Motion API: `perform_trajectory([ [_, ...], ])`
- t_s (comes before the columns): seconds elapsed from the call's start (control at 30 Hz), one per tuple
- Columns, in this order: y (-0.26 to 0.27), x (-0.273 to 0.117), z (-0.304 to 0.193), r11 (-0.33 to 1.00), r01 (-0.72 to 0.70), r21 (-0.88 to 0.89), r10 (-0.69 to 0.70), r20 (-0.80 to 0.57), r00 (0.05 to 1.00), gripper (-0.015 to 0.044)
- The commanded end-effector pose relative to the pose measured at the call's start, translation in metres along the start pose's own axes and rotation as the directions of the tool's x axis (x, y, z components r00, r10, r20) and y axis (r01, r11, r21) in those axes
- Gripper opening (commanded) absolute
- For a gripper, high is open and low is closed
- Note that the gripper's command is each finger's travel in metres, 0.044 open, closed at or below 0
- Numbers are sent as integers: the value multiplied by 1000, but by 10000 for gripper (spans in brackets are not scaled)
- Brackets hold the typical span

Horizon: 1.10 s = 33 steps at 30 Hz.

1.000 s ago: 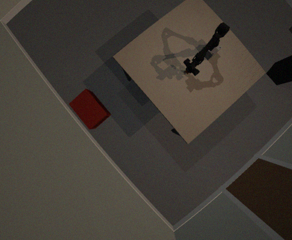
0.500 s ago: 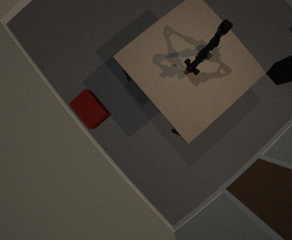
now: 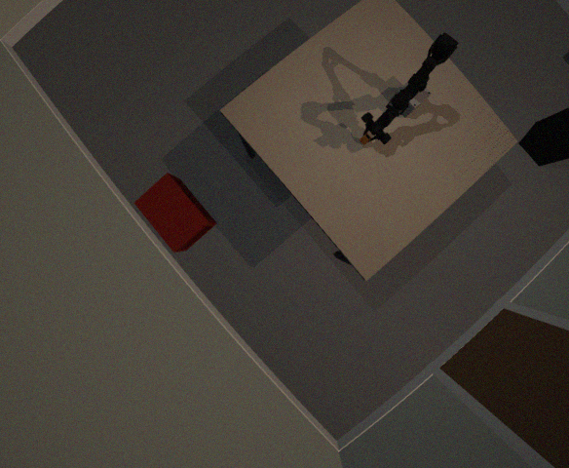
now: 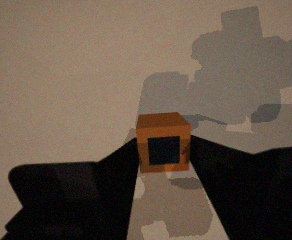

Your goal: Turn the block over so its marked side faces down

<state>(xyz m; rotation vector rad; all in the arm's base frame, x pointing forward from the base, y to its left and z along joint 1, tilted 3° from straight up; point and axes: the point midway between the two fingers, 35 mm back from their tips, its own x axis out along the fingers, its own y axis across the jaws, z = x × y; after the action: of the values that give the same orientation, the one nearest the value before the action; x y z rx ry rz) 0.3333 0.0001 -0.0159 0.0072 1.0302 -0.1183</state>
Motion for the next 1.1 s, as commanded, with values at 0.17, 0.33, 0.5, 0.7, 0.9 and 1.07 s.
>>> perform_trajectory([
  [0.17, 1, 13, 1, 1000, 1, -6, 0, 89, 996, 0],
  [0.33, 2, 23, 0, 1000, 0, -8, 1, 152, 988, 0],
  [0.5, 3, 31, -2, 1000, 0, -9, 2, 214, 977, 0],
  [0.7, 3, 36, -5, 1000, 0, -10, 3, 287, 958, 0],
  [0.9, 2, 37, -9, 1000, 1, -9, 3, 358, 934, 0],
  [1.07, 1, 34, -12, 1000, 1, -8, 2, 416, 910, 0],
])
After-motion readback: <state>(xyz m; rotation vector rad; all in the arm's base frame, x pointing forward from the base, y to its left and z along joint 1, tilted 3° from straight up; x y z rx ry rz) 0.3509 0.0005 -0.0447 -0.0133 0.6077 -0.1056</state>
